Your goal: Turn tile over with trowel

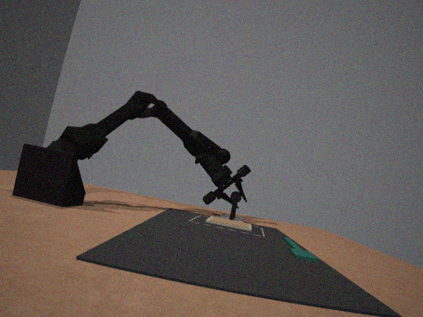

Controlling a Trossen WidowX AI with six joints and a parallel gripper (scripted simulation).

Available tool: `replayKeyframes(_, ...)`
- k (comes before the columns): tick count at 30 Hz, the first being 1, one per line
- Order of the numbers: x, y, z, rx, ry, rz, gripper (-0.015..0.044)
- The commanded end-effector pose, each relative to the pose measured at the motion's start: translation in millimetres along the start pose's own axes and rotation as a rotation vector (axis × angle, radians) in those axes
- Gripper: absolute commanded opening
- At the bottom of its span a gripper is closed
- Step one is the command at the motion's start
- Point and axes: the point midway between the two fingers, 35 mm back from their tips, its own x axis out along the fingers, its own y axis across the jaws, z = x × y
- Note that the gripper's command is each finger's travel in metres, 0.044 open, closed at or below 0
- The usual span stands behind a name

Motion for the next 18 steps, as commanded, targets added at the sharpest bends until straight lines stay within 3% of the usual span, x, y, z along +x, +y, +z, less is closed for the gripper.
replayKeyframes(1,-10.6,16.3,-12.0,0.002,0.006,0.021,0.0)
replayKeyframes(13,-23.2,30.4,-26.7,0.003,0.003,0.022,0.0)
replayKeyframes(18,11.7,48.3,22.1,0.03,-0.091,0.035,0.0)
